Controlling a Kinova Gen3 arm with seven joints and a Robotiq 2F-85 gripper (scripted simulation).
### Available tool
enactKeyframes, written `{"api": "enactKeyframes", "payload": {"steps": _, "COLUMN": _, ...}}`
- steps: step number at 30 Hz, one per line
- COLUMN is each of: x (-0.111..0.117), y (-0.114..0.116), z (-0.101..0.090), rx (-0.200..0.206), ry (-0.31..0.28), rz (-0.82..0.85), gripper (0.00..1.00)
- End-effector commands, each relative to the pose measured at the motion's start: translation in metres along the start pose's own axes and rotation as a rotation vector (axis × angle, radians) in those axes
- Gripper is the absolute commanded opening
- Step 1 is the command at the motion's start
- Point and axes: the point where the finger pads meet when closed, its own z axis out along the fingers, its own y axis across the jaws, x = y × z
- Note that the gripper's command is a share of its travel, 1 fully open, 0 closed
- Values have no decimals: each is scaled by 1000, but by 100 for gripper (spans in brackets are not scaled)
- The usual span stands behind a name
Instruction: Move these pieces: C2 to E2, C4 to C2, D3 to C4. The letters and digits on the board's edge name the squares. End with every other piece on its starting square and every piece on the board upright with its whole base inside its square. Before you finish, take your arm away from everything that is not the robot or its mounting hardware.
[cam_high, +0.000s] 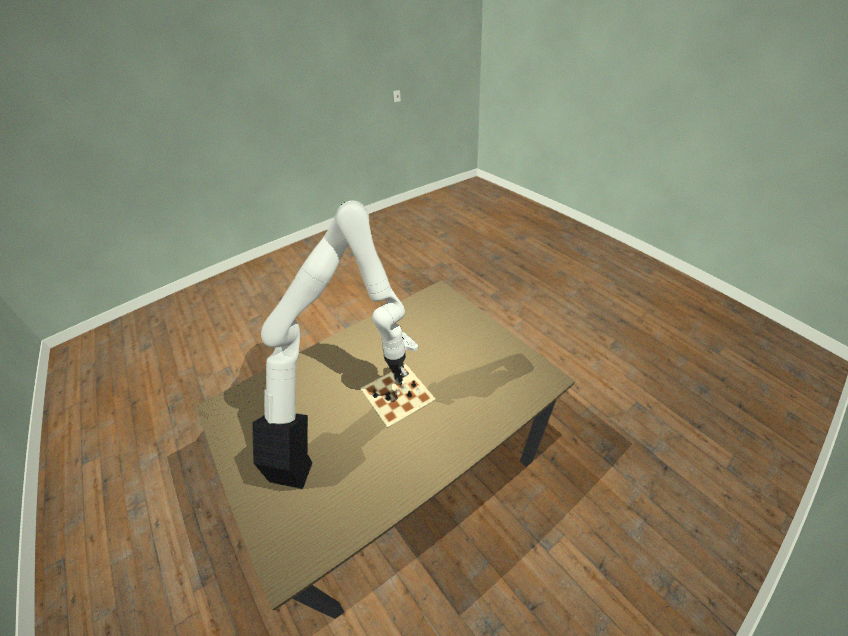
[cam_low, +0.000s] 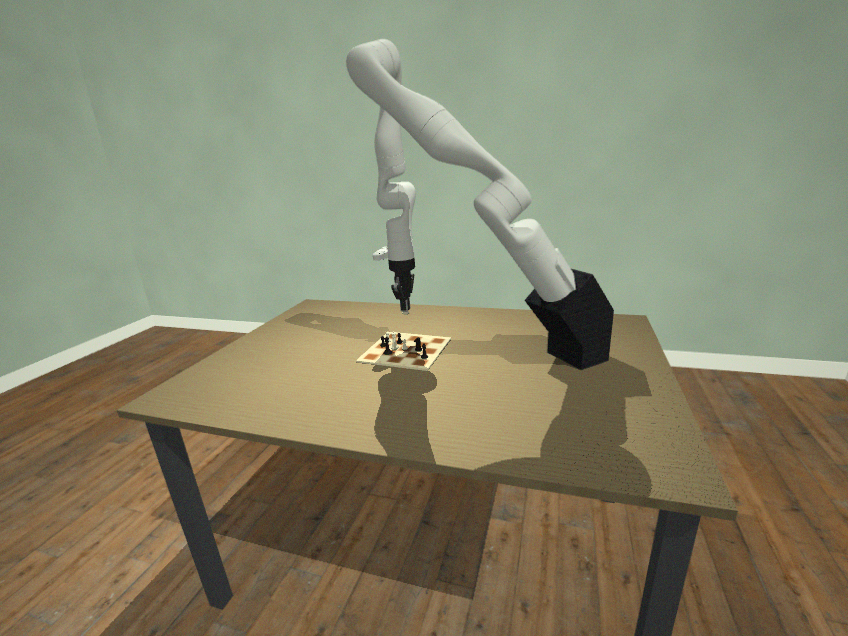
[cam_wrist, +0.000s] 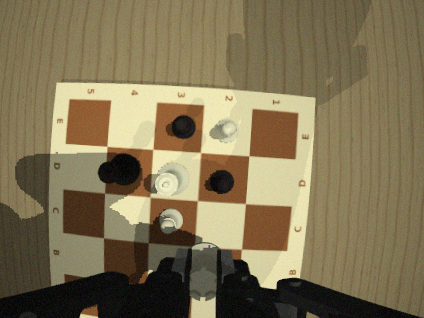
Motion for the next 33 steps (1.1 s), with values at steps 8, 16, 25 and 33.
{"api": "enactKeyframes", "payload": {"steps": 8, "x": -3, "y": 12, "z": 3, "rx": 10, "ry": 1, "rz": 37, "gripper": 0}}
{"api": "enactKeyframes", "payload": {"steps": 16, "x": -3, "y": 12, "z": 5, "rx": 10, "ry": 1, "rz": 37, "gripper": 0}}
{"api": "enactKeyframes", "payload": {"steps": 25, "x": -3, "y": 12, "z": 21, "rx": 10, "ry": 1, "rz": 37, "gripper": 0}}
{"api": "enactKeyframes", "payload": {"steps": 33, "x": -3, "y": 12, "z": 57, "rx": 10, "ry": 1, "rz": 37, "gripper": 0}}
